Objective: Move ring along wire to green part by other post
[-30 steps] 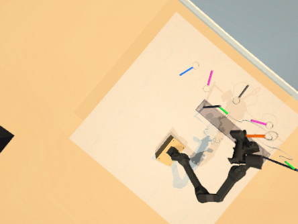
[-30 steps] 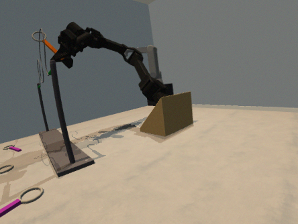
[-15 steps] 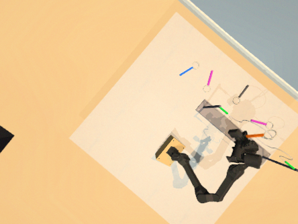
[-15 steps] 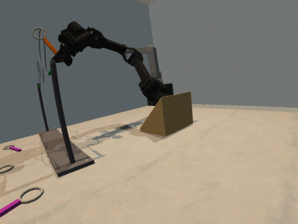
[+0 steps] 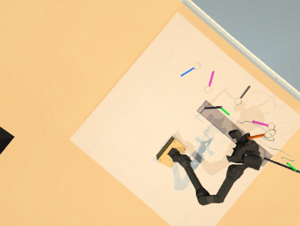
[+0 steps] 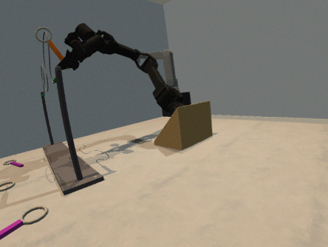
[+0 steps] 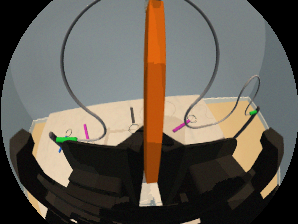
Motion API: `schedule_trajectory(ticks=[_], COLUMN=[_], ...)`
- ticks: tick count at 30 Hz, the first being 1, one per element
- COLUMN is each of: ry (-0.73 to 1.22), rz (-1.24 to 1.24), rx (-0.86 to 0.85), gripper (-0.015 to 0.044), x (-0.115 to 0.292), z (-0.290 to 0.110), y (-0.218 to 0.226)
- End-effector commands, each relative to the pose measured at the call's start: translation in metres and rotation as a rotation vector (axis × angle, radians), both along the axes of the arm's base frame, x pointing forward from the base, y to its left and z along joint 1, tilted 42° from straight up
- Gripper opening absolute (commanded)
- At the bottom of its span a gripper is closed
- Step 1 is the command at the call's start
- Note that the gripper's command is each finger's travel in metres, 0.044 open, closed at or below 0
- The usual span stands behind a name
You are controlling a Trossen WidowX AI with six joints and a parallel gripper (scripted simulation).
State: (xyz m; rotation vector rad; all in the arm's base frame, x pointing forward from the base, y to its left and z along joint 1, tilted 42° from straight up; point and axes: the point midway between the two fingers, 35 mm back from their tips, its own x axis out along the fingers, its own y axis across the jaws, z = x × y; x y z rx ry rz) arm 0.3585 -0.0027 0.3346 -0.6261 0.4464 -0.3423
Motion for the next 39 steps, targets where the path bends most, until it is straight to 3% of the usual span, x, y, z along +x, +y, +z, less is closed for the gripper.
schedule_trajectory(ticks=[1,39], ry=[0.002,0.030], rz=[0.001,-0.009], rx=[-0.059,-0.533], gripper=[-0.0150,-0.0150], x=[0.000,-0.001], z=[0.001,0.014], y=[0.000,-0.010])
